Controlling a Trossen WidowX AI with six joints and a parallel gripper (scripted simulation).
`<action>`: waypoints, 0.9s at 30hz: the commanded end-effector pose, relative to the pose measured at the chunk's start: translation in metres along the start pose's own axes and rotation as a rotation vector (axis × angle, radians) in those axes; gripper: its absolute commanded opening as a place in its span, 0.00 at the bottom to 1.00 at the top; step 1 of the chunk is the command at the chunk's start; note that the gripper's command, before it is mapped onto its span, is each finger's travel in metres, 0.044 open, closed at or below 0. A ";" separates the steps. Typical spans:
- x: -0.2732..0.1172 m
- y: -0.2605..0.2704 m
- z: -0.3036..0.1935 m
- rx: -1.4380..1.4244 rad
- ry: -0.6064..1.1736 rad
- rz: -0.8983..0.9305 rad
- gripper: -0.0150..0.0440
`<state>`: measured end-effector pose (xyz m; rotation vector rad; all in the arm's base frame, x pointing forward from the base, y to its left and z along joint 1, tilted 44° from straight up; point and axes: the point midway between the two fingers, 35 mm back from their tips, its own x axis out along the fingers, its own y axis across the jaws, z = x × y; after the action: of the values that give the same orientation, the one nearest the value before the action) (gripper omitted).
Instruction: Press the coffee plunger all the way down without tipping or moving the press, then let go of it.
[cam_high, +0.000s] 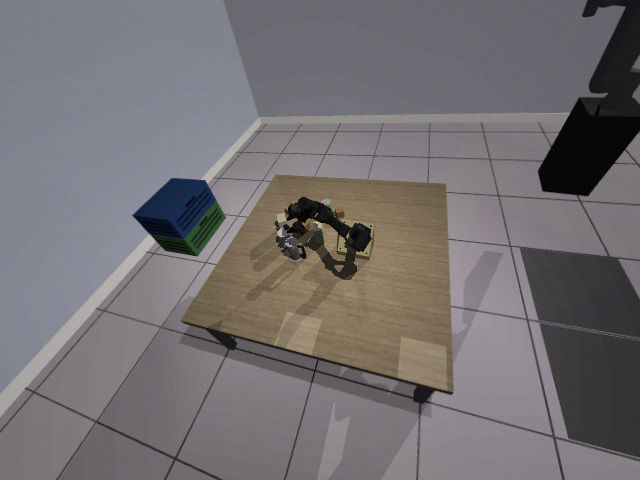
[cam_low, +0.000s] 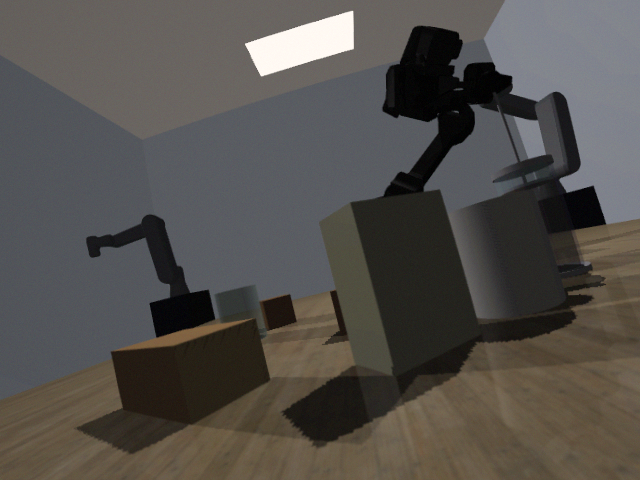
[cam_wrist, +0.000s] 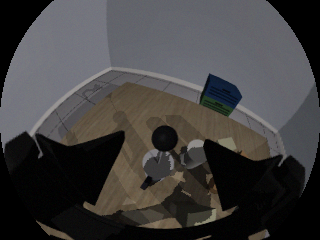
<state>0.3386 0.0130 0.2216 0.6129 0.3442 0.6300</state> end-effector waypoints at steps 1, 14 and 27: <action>0.006 0.000 0.002 -0.002 -0.006 -0.002 1.00; 0.012 0.001 0.002 -0.002 -0.008 -0.001 0.64; 0.012 0.001 0.002 -0.002 -0.008 -0.001 0.46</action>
<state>0.3473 0.0207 0.2215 0.6129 0.3400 0.6305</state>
